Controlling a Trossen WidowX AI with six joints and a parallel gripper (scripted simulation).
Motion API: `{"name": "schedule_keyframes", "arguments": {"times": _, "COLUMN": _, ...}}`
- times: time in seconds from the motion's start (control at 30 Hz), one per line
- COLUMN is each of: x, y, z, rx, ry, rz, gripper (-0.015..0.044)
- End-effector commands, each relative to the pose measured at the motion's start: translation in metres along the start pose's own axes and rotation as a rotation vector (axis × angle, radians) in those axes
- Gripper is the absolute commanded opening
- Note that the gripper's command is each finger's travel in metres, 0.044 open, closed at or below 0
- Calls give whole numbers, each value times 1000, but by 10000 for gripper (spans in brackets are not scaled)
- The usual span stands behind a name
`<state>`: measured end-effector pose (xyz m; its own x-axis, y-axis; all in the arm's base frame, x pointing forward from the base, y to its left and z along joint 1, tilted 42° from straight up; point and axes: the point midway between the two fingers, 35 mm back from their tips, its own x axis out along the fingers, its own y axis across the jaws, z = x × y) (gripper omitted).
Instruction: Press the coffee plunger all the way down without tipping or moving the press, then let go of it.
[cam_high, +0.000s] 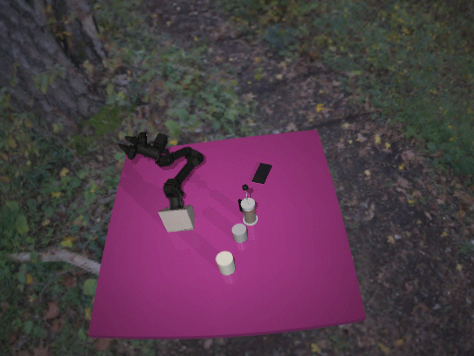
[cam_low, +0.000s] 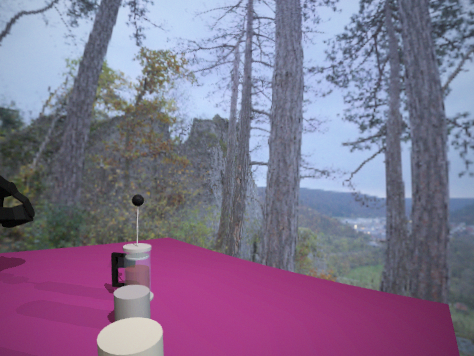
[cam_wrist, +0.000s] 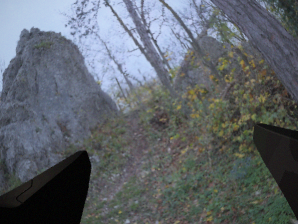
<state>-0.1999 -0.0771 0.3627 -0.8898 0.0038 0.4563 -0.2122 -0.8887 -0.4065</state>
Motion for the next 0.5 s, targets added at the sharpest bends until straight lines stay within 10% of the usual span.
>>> {"name": "schedule_keyframes", "arguments": {"times": 0.0, "x": -5, "y": 60, "z": 26, "rx": 54, "ry": -105, "rz": 272, "gripper": 440}}
{"name": "schedule_keyframes", "arguments": {"times": 0.47, "x": -121, "y": 204, "z": 98, "rx": 213, "ry": -327, "rz": 1125, "gripper": 440}}
